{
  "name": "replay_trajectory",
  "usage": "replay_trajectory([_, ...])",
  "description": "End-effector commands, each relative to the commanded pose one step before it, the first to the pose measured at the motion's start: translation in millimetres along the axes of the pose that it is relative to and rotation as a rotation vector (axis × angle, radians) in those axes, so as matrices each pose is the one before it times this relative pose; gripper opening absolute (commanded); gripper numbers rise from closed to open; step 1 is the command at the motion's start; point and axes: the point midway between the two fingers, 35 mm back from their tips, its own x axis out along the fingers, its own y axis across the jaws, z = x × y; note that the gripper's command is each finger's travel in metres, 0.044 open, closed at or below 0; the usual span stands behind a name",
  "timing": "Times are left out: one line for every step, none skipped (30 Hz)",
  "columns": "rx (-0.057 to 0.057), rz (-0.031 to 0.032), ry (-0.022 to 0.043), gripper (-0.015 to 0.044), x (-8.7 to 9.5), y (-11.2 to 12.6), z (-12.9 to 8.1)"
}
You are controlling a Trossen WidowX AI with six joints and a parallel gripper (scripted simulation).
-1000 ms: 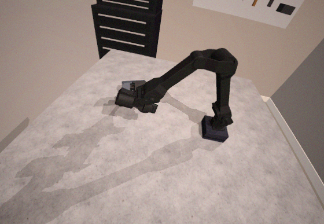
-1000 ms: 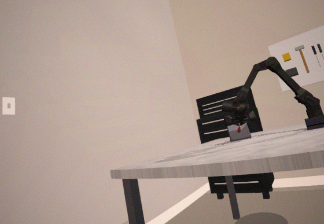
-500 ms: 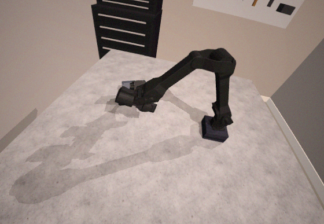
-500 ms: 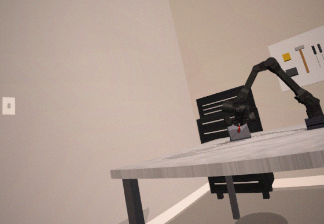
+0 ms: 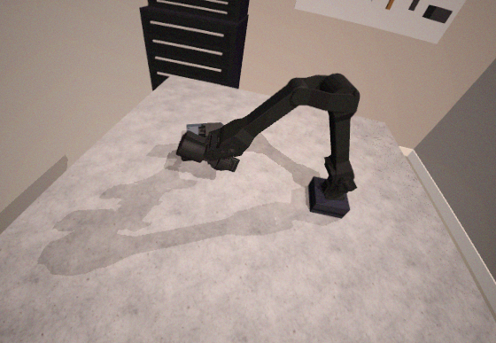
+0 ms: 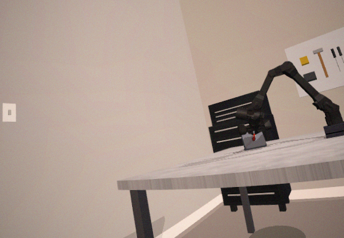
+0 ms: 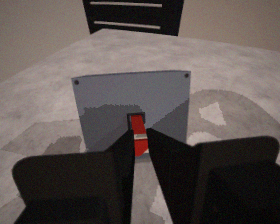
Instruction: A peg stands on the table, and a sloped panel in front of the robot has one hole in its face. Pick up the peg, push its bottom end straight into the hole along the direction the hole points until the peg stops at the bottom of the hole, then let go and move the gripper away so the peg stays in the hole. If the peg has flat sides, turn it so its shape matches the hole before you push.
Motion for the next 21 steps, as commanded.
replay_trajectory([0.0000, 0.00005, 0.00002, 0.0000, -0.07, 0.00, -0.01])
replay_trajectory([0.0000, 0.00000, 0.00000, 0.0000, 0.00, 0.00, 0.00])
replay_trajectory([0.0000, 0.00000, 0.00000, 0.0000, 0.00, 0.00, 0.00])
replay_trajectory([0.0000, 0.00000, 0.00000, 0.0000, 0.00, 0.00, 0.00])
replay_trajectory([0.0000, 0.00000, 0.00000, 0.0000, 0.00, 0.00, 0.00])
replay_trajectory([0.0000, 0.00000, 0.00000, 0.0000, 0.00, 0.00, 0.00])
replay_trajectory([0.0000, 0.00000, 0.00000, 0.0000, 0.00, 0.00, 0.00])
replay_trajectory([0.0000, 0.00000, 0.00000, 0.0026, 0.00, 0.00, 0.00])
replay_trajectory([0.0000, 0.00000, 0.00000, 0.0053, 0.00, 0.00, 0.00])
replay_trajectory([0.0000, 0.00000, 0.00000, 0.0079, 0.00, 0.00, 0.00])
replay_trajectory([0.0000, 0.00000, 0.00000, 0.0105, 0.00, 0.00, 0.00])
replay_trajectory([0.0000, 0.00000, 0.00000, 0.0131, 0.00, 0.00, 0.00])
replay_trajectory([0.0000, 0.00000, 0.00000, 0.0157, 0.00, 0.00, 0.00])
replay_trajectory([0.0000, 0.00000, 0.00000, 0.0184, 0.00, 0.00, 0.00])
replay_trajectory([0.0000, 0.00000, 0.00000, 0.0210, 0.00, 0.00, 0.00])
replay_trajectory([0.0000, 0.00000, 0.00000, 0.0236, 0.00, 0.00, 0.00])
replay_trajectory([0.0000, 0.00000, 0.00000, 0.0263, 0.00, 0.00, 0.00])
replay_trajectory([0.0000, 0.00000, 0.00000, 0.0289, 0.00, 0.00, 0.00])
replay_trajectory([0.0000, 0.00000, 0.00000, 0.0315, 0.00, 0.00, 0.00])
replay_trajectory([-0.0001, 0.00000, 0.00014, 0.0341, -0.26, 0.03, -0.03])
replay_trajectory([-0.0001, -0.00001, 0.00027, 0.0367, -0.52, 0.05, -0.06])
